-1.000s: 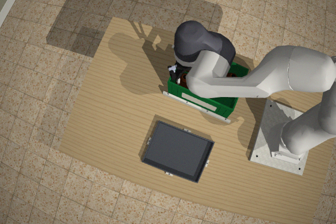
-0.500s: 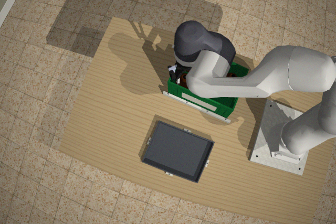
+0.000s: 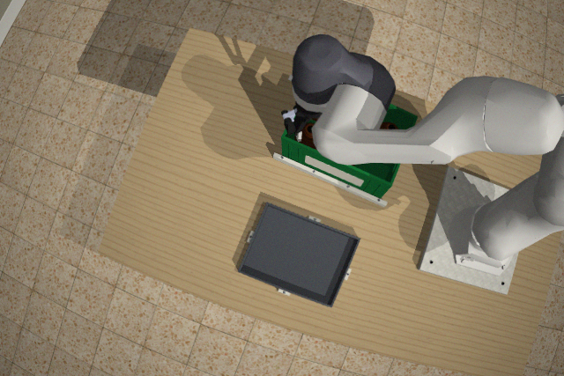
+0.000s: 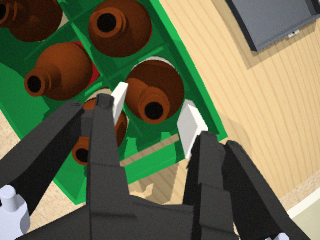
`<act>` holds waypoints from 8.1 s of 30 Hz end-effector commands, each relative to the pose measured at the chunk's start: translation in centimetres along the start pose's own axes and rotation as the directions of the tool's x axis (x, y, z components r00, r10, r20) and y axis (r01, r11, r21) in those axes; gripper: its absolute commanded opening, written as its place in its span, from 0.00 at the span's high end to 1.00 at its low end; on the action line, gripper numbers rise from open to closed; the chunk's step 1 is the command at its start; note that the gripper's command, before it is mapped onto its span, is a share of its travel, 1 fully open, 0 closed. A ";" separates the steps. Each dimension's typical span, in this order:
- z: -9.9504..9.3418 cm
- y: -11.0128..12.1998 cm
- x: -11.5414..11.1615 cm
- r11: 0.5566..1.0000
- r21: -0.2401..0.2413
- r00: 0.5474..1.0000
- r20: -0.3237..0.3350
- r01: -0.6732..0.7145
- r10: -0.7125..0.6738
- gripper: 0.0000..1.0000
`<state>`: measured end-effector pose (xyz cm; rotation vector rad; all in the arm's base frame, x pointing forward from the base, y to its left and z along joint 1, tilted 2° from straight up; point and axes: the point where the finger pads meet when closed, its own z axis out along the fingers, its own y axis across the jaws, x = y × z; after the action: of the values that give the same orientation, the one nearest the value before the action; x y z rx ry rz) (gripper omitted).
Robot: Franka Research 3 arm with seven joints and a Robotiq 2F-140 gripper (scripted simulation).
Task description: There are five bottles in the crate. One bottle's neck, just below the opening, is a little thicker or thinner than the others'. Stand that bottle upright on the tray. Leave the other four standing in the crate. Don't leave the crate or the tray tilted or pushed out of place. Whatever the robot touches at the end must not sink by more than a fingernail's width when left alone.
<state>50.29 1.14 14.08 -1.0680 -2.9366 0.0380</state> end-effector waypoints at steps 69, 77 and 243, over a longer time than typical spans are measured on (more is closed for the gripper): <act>-8.5 0.0 0.1 1.000 0.003 1.000 0.000 0.000 0.000 0.90; -8.5 0.0 0.1 1.000 0.003 1.000 0.000 0.000 0.000 0.90; -4.1 -18.0 6.3 1.000 0.003 1.000 0.000 0.000 0.000 0.56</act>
<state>34.04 -8.63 18.96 -1.0778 -2.9337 0.0410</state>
